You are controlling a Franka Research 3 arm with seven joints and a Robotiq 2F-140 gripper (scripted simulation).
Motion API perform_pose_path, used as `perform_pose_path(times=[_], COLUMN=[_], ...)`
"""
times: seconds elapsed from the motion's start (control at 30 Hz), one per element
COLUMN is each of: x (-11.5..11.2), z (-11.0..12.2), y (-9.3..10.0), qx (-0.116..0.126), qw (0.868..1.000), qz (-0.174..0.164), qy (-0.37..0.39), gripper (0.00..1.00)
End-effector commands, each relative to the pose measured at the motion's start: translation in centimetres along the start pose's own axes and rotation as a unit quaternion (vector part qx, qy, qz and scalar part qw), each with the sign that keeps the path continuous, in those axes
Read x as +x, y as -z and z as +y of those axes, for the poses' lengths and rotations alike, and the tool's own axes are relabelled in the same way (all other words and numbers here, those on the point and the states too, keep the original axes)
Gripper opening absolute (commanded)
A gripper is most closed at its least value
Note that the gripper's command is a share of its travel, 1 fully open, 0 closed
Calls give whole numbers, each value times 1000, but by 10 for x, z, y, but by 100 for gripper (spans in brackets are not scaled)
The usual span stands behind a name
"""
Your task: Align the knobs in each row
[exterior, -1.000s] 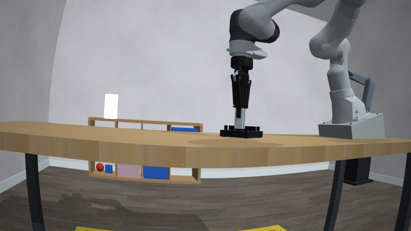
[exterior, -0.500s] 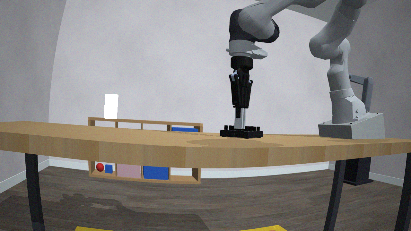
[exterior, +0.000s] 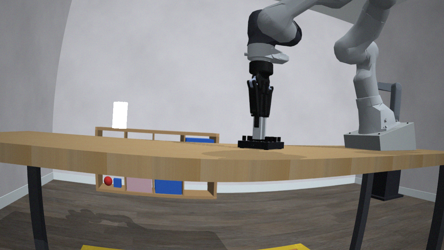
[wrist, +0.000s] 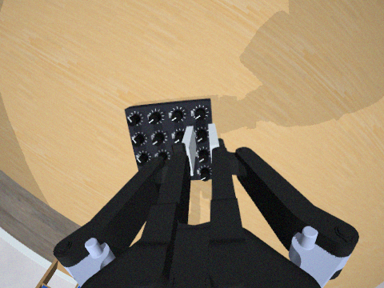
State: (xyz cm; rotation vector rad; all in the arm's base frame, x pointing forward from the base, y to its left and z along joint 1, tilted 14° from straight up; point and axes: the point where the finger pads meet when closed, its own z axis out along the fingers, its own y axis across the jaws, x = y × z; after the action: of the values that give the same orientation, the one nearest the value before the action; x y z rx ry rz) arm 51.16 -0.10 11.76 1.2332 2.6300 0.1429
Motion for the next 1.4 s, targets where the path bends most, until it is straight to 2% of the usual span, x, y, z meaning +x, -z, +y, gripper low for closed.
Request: perform_pose_path(times=[0.0,0.73,1.17,1.37], x=[1,1,1,1], z=[1,1,1,1], y=[0,1,32,38], qx=[0,0,0,0], qw=[1000,1000,1000,1000], qz=[2,2,2,2], qy=[-7,-7,-7,-7], gripper=[12,12,12,12])
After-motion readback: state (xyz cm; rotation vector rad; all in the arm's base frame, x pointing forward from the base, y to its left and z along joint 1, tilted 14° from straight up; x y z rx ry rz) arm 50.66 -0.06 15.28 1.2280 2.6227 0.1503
